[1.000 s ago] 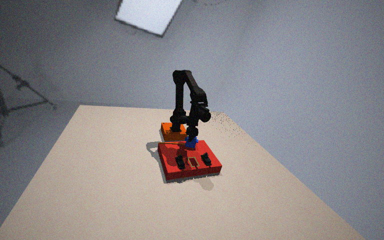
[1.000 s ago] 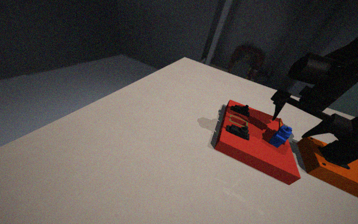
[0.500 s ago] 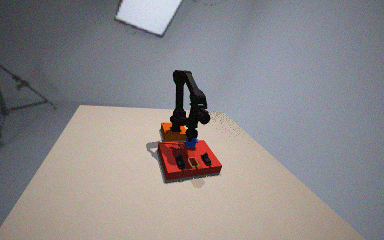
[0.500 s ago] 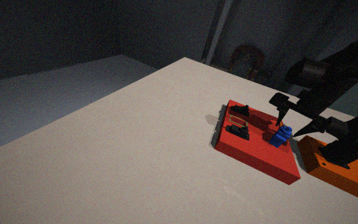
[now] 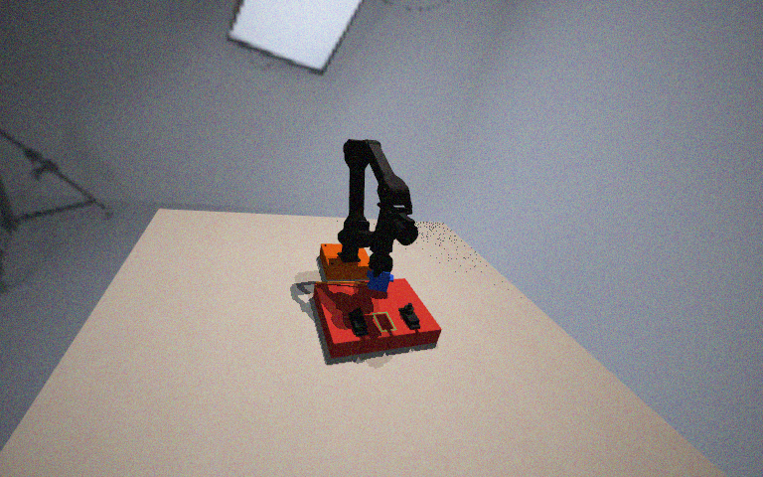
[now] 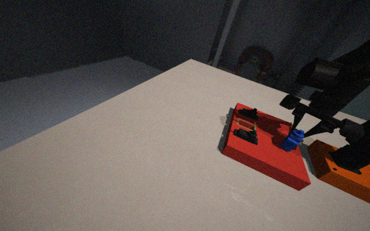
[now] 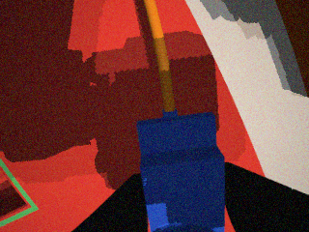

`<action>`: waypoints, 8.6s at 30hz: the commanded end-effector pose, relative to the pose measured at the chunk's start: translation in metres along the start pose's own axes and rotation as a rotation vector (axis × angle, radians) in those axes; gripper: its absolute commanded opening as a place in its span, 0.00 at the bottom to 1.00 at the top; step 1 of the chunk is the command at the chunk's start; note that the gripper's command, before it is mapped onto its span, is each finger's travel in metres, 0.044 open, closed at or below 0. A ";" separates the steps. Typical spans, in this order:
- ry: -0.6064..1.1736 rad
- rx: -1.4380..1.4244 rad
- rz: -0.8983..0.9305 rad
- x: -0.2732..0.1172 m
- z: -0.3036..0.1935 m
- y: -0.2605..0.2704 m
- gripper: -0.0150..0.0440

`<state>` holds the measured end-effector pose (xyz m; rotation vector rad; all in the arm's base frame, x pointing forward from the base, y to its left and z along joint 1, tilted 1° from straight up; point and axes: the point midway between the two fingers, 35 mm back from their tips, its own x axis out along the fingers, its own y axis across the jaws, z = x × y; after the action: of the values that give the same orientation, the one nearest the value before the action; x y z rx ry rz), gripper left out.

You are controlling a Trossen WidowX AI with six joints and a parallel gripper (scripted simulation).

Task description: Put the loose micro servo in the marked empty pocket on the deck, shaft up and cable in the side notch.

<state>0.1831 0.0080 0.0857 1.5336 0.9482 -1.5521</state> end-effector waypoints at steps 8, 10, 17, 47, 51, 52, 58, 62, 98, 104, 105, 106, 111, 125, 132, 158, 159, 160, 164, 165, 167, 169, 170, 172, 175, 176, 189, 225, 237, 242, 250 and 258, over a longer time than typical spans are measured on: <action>0.012 0.003 0.011 -0.023 0.001 -0.002 0.25; 0.012 0.003 0.011 -0.023 0.000 -0.001 0.25; 0.012 0.003 0.012 -0.024 -0.011 0.019 0.25; 0.009 -0.289 0.017 -0.024 -0.001 0.050 0.25; 0.008 -0.429 0.017 -0.024 -0.001 0.050 0.25; 0.008 -0.464 0.018 -0.024 -0.001 0.050 0.25; 0.006 -0.673 0.019 -0.024 -0.001 0.050 0.25; 0.005 -0.812 0.019 -0.024 -0.001 0.050 0.25; -0.007 -1.944 0.021 -0.024 -0.002 0.050 0.25; -0.008 -1.944 0.022 -0.024 -0.005 0.060 0.25; -0.008 -1.944 0.022 -0.025 -0.007 0.063 0.25; -0.008 -1.944 0.023 -0.025 -0.008 0.067 0.25; -0.009 -1.944 0.024 -0.025 -0.016 0.087 0.25; -0.012 -1.944 0.028 -0.027 -0.036 0.138 0.25; -0.013 -1.944 0.030 -0.027 -0.041 0.152 0.25; -0.013 -1.944 0.030 -0.008 -0.042 0.154 0.25; -0.013 -1.944 0.030 -0.007 -0.042 0.154 0.25; -0.013 -1.944 0.030 -0.006 -0.042 0.154 0.25; -0.013 -1.944 0.030 -0.003 -0.042 0.154 0.25; -0.013 -1.944 0.030 -0.002 -0.042 0.154 0.25; -0.013 -1.944 0.030 0.000 -0.042 0.154 0.25; -0.013 -1.944 0.030 0.003 -0.042 0.154 0.25; -0.013 -1.944 0.030 0.004 -0.043 0.154 0.25; -0.013 -1.944 0.030 0.006 -0.043 0.154 0.25; -0.013 -1.944 0.030 0.009 -0.043 0.154 0.25; -0.013 -1.944 0.030 0.010 -0.043 0.155 0.25; -0.013 -1.944 0.030 0.023 -0.043 0.155 0.25; -0.013 -1.944 0.029 0.007 -0.041 0.150 0.57; -0.010 -1.947 0.023 -0.045 -0.009 0.070 1.00; -0.007 -1.944 0.021 -0.054 -0.001 0.050 1.00; -0.017 -1.947 0.037 -0.096 -0.001 0.050 1.00; -0.018 -1.948 0.039 -0.104 -0.001 0.050 1.00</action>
<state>0.2288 -0.0131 0.1886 0.0662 1.5379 -0.0724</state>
